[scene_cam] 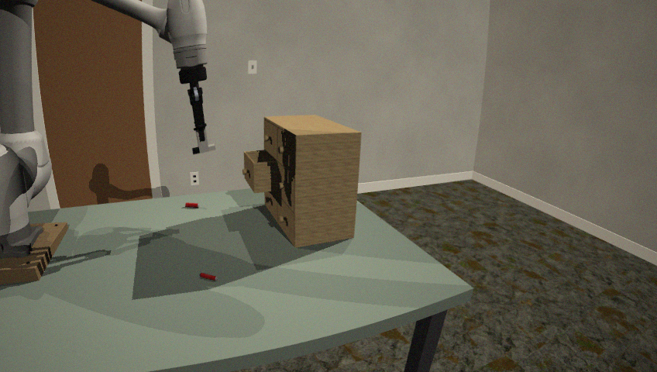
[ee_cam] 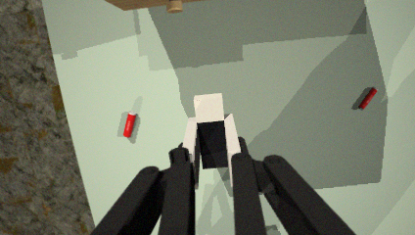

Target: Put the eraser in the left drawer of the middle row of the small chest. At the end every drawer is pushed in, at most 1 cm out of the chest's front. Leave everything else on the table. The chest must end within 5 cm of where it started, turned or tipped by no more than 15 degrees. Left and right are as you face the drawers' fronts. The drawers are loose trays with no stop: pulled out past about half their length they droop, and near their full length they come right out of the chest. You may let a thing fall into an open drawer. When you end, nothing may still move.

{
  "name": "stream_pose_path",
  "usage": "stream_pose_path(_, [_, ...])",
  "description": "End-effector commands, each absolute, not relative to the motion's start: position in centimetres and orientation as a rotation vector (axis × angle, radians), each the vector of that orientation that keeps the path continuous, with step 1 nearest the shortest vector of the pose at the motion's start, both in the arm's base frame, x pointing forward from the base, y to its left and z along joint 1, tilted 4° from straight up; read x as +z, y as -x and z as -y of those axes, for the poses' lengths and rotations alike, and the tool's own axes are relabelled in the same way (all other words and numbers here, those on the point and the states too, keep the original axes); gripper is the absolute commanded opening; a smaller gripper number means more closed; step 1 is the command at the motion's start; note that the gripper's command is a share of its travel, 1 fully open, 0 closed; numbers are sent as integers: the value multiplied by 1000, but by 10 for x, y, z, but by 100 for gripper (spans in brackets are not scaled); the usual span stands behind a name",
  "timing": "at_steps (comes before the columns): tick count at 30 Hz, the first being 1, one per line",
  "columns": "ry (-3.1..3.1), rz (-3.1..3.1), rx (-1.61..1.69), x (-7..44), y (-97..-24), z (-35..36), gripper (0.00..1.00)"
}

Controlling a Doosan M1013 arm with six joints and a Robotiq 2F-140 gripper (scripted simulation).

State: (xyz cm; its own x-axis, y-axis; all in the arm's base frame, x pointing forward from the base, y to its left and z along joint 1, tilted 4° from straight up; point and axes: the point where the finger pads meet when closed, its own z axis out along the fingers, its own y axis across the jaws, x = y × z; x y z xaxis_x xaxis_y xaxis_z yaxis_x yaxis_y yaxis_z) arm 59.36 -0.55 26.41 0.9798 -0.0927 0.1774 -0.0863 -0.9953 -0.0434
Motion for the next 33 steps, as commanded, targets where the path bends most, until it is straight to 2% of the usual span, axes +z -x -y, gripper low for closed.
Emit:
stream_pose_path(1, [3084, -141, -360, 263, -593, 5, 11])
stream_pose_path(13, [2997, -148, -867, 258, -586, 5, 11])
stream_pose_path(15, [2997, -148, -867, 258, -586, 5, 11])
stream_pose_path(25, [2826, -151, -1357, 253, -580, 3, 11])
stream_pose_path(33, [2798, -156, -1430, 252, -578, 5, 11])
